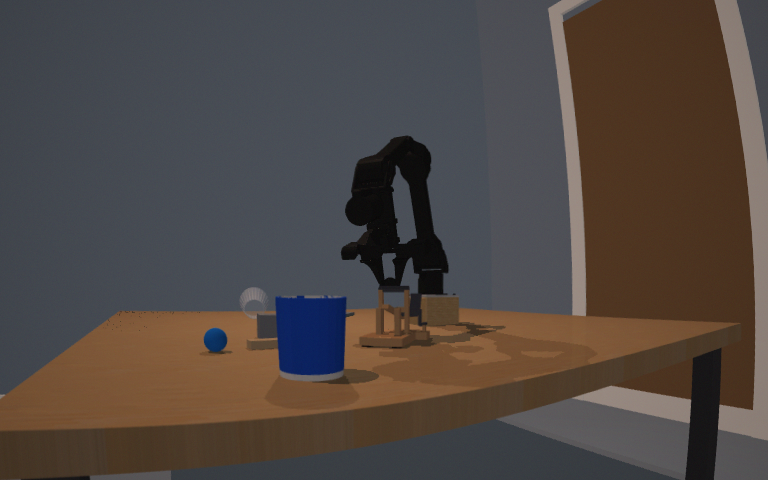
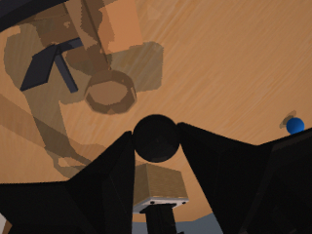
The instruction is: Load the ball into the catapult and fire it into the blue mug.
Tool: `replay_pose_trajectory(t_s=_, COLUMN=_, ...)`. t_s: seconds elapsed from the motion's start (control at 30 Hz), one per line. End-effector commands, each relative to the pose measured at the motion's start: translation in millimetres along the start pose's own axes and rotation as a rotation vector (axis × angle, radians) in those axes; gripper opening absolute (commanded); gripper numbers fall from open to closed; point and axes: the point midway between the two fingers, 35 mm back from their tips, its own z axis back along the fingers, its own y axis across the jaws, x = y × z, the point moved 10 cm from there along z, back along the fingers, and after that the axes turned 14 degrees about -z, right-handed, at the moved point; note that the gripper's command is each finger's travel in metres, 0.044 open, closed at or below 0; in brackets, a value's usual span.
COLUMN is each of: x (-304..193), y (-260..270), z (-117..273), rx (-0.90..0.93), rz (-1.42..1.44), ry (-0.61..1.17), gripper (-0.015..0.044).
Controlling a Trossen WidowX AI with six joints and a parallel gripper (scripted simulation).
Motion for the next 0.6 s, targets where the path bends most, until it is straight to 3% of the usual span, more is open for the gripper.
replay_pose_trajectory(t_s=0.0, x=0.5, y=21.6, z=-3.3, rx=-0.019, rz=0.034, ry=0.021, gripper=0.0)
replay_pose_trajectory(t_s=0.57, x=3.7, y=41.8, z=-24.9, rx=-0.042, rz=0.066, ry=0.038, gripper=0.0)
